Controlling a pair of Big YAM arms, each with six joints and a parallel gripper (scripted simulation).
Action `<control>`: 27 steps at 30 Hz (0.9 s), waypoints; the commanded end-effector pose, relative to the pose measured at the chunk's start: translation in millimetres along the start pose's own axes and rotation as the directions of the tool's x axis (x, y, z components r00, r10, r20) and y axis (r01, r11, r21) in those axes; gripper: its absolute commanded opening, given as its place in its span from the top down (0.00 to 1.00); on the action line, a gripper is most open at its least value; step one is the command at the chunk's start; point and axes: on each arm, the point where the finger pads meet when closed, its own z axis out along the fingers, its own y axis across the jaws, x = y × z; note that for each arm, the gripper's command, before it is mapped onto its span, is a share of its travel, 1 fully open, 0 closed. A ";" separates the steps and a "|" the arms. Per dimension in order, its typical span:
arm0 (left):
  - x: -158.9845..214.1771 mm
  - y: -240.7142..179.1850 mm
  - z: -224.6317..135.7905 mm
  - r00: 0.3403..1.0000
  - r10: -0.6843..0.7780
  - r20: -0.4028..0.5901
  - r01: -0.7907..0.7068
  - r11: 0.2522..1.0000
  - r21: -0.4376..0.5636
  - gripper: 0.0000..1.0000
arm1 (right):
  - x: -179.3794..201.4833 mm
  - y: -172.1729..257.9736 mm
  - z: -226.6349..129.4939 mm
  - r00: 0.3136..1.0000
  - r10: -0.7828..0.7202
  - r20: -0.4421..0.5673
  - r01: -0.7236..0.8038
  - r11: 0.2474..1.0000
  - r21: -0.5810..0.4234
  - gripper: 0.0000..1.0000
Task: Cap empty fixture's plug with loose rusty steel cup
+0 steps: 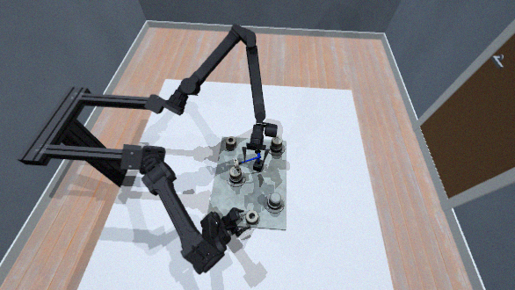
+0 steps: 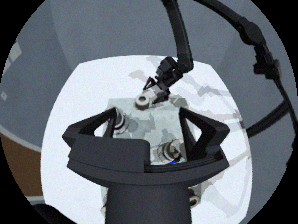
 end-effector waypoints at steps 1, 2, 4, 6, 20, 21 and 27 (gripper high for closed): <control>0.8 11.6 -2.0 1.000 0.025 0.005 -0.025 1.000 -0.009 0.00 | -6.0 9.5 10.1 1.000 0.025 0.013 -0.025 1.000 -0.018 0.01; 1.6 12.4 -2.2 1.000 0.026 0.005 -0.026 1.000 -0.008 0.00 | -6.4 8.7 11.6 1.000 0.023 0.013 -0.023 1.000 -0.017 0.01; 1.6 12.4 -2.2 1.000 0.026 0.005 -0.026 1.000 -0.008 0.00 | -6.4 8.7 11.6 1.000 0.023 0.013 -0.023 1.000 -0.017 0.01; 0.9 14.7 -4.0 0.999 0.031 0.005 -0.031 0.999 -0.009 0.00 | -6.6 6.7 13.1 1.000 0.021 0.012 -0.021 1.000 -0.013 0.01; -0.7 18.7 -2.8 0.999 0.032 -0.006 -0.032 0.999 -0.021 0.00 | -7.0 8.6 34.1 1.000 0.023 0.014 -0.022 1.000 -0.017 0.01; -0.7 18.7 -2.8 0.999 0.032 -0.006 -0.032 0.999 -0.021 0.00 | -7.0 8.6 34.1 1.000 0.023 0.014 -0.022 1.000 -0.017 0.01; 0.1 20.0 -2.8 1.000 0.018 -0.011 -0.019 0.999 -0.026 0.00 | -7.1 11.1 43.2 1.000 0.025 0.013 -0.025 0.999 -0.021 0.01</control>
